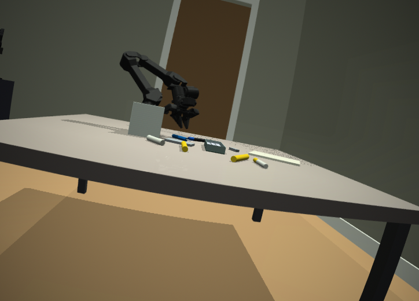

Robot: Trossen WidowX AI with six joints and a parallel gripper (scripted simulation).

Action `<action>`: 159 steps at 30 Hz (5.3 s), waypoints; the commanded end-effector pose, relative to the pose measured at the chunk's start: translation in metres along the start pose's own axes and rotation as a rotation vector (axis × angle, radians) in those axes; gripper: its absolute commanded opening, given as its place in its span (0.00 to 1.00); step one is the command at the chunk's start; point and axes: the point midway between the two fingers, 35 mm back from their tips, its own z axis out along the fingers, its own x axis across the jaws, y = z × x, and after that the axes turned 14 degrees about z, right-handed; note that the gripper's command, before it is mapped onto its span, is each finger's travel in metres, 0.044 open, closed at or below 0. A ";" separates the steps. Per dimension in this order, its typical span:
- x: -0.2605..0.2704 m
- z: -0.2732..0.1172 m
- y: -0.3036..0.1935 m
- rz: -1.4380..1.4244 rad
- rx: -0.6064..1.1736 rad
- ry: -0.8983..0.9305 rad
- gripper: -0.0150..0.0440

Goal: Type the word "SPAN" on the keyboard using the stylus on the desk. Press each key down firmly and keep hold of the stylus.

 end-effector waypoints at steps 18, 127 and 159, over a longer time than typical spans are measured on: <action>-0.003 0.017 -0.008 0.004 -0.004 -0.002 0.51; 0.059 -0.005 0.050 -1.022 -0.091 -0.313 0.25; 0.105 0.014 0.113 -1.999 0.230 -0.697 0.25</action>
